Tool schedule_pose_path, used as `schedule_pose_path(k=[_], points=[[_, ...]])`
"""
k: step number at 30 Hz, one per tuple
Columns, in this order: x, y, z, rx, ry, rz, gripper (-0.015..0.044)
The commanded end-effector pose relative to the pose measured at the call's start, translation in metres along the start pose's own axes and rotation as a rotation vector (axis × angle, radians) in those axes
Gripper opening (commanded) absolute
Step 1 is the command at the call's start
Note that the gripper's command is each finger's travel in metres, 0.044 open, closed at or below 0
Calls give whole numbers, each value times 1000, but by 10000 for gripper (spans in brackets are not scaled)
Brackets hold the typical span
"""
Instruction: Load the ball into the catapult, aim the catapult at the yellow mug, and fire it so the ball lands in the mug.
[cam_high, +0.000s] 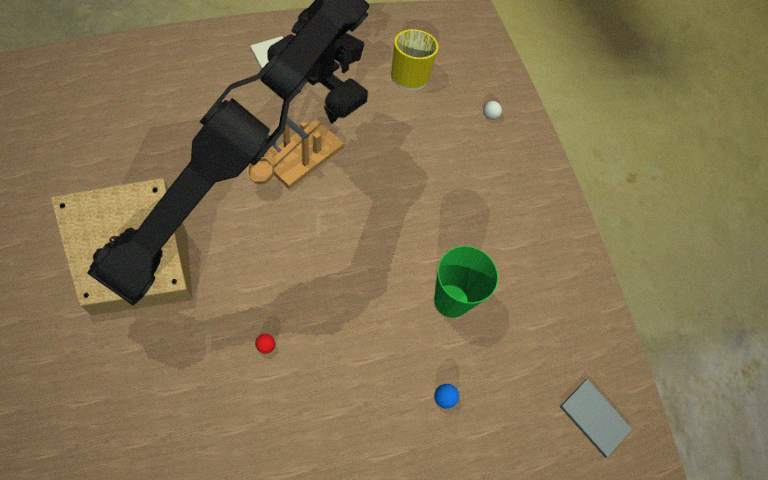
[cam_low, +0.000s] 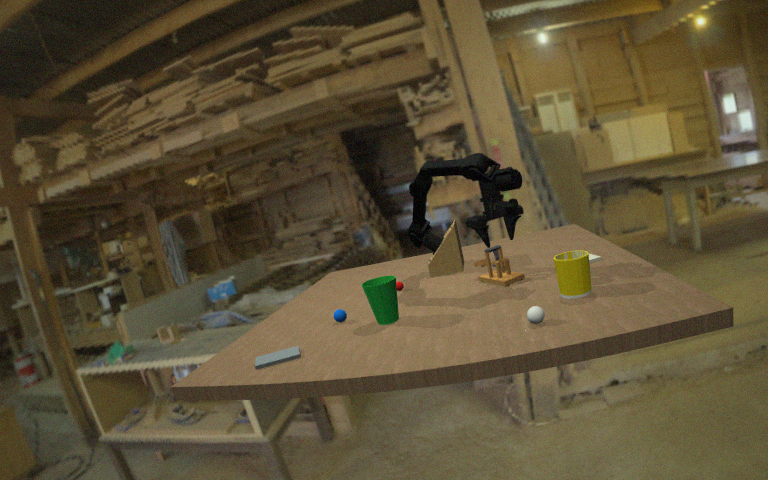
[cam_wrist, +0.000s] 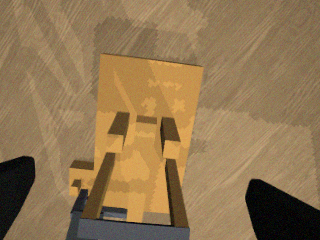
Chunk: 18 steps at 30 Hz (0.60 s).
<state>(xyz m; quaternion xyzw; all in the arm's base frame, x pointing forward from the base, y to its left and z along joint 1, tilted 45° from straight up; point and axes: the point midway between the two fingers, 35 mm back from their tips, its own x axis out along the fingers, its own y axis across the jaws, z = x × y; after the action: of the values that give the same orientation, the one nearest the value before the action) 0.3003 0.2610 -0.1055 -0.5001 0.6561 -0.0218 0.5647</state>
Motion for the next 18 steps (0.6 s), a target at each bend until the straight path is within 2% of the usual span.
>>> schedule_pose_path(k=[1, 5, 18], points=[[1, 1, -2, 3, -1, 0, 440], [38, 1, -2, 4, -1, -2, 440], [52, 1, -2, 4, -1, -2, 440]])
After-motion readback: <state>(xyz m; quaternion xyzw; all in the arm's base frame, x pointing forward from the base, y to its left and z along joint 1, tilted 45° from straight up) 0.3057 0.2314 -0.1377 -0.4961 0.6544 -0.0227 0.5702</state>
